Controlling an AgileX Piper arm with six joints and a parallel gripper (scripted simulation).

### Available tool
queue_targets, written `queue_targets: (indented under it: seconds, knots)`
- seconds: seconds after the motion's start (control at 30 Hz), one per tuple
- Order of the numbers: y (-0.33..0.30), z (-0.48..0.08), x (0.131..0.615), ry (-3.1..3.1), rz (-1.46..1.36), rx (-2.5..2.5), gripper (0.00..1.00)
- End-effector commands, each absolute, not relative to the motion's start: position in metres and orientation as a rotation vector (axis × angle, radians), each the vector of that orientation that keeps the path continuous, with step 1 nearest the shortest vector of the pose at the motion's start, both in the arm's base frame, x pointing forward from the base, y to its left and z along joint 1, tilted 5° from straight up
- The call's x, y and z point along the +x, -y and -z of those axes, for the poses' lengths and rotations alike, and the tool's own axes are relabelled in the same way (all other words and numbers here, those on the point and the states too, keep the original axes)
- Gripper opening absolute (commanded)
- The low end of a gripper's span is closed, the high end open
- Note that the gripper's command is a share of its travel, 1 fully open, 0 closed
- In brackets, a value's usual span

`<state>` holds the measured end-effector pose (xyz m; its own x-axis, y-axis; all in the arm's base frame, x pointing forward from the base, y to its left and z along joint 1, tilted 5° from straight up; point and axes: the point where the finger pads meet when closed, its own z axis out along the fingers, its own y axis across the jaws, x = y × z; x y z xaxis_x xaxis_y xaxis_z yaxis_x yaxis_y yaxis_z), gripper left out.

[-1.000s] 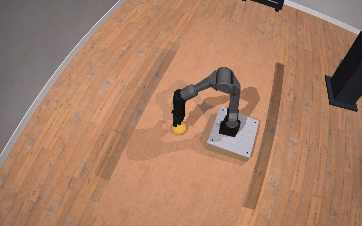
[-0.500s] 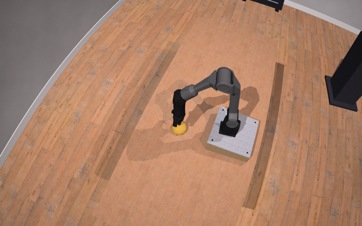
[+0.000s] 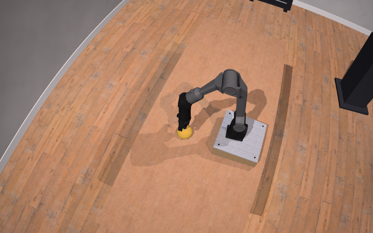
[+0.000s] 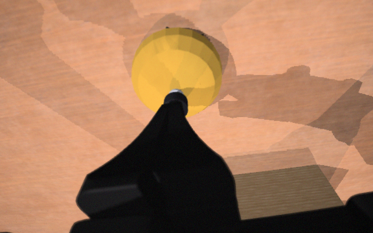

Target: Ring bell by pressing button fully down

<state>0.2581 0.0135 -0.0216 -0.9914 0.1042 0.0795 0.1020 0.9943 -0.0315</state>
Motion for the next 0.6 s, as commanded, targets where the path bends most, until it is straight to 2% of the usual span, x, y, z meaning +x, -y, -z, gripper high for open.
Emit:
queue_targets:
  seconds: [0.0, 0.57]
  knots:
    - [-0.0128, 0.0246, 0.2571, 3.053, -0.044, -0.16, 0.0]
    - [-0.0128, 0.0295, 0.2574, 3.056, -0.043, -0.16, 0.0]
